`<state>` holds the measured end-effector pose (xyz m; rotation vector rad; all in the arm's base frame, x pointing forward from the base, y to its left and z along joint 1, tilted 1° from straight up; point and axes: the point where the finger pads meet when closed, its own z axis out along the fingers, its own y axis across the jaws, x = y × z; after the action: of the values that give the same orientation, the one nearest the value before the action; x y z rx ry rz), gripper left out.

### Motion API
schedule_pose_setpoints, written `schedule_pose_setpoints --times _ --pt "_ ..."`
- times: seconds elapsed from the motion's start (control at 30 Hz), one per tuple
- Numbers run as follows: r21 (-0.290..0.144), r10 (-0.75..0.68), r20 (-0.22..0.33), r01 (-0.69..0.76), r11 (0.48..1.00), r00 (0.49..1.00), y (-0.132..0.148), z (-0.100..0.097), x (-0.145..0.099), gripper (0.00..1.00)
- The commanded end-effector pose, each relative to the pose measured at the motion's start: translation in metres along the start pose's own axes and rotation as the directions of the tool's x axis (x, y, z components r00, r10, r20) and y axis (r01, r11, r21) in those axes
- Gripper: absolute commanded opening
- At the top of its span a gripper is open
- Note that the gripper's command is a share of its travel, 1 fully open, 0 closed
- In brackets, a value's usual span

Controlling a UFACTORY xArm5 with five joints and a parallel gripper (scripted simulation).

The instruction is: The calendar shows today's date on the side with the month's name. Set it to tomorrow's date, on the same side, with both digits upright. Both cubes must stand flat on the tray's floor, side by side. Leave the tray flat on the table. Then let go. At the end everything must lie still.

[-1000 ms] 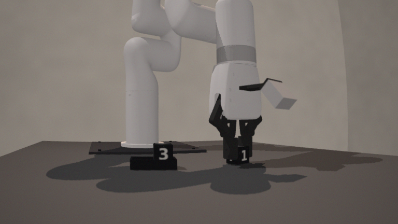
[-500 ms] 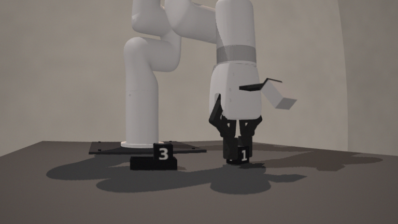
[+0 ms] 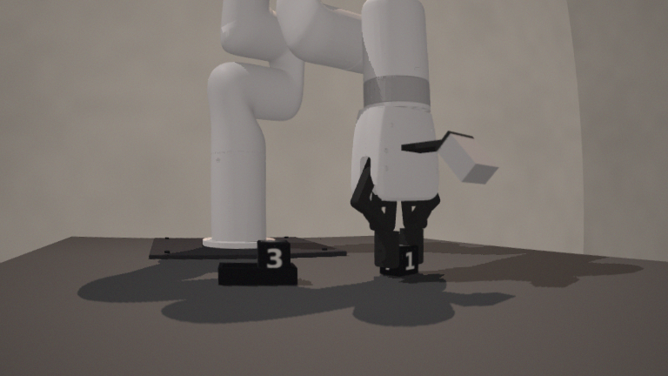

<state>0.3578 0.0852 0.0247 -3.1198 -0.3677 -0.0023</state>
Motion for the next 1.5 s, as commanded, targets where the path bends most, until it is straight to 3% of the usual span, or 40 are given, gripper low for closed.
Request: schedule_pose_setpoints --times 0.0,0.93,1.27,1.47 --pt "0.0 0.0 -0.003 0.0 1.0 1.0 0.0 -0.0009 0.0013 0.29" --pt "0.0 0.0 -0.003 0.0 1.0 1.0 0.0 -0.0009 0.0013 0.29" --pt "0.0 0.0 -0.003 0.0 1.0 1.0 0.0 -0.0009 0.0013 0.45" --pt "0.0 0.0 -0.003 0.0 1.0 1.0 0.0 -0.0009 0.0013 0.49"
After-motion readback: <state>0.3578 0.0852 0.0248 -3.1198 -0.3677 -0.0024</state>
